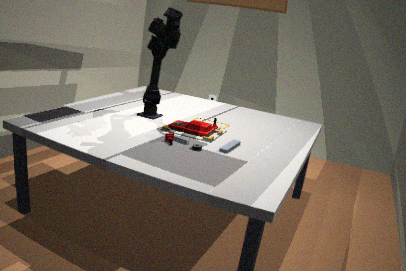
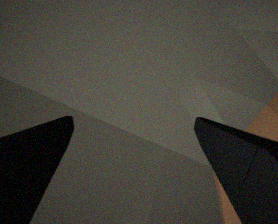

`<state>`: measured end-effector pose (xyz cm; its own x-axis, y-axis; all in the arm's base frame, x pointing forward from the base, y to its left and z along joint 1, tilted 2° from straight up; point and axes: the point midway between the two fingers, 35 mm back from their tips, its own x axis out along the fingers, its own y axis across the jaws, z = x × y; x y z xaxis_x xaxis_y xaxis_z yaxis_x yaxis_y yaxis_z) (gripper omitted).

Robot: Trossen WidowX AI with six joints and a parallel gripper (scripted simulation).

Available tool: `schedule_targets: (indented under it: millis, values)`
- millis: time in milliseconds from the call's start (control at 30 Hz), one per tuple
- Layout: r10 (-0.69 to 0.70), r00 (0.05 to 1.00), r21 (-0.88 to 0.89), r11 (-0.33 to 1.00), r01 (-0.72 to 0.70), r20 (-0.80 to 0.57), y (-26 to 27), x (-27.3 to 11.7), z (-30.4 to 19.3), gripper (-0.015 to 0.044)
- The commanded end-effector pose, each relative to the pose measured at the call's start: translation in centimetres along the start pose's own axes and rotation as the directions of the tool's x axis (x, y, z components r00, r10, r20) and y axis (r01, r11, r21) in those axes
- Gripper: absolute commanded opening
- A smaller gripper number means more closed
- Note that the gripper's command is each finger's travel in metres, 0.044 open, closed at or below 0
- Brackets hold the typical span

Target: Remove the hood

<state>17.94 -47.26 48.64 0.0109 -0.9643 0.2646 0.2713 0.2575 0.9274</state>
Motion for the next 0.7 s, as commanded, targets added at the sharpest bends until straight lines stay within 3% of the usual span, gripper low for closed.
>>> schedule_targets:
  millis: [0, 333, 667]
  values:
    - [-0.091, 0.987, -0.167, 0.984, 0.068, -0.133, -2.2, -1.0, -4.1, 0.0440]
    - [-0.291, 0.877, -0.508, 0.859, 0.064, -0.382, -6.6, -5.3, -12.1, 0.0440]
    - [-0.488, 0.671, -0.736, 0.665, -0.128, -0.557, -10.9, -11.9, -18.2, 0.0440]
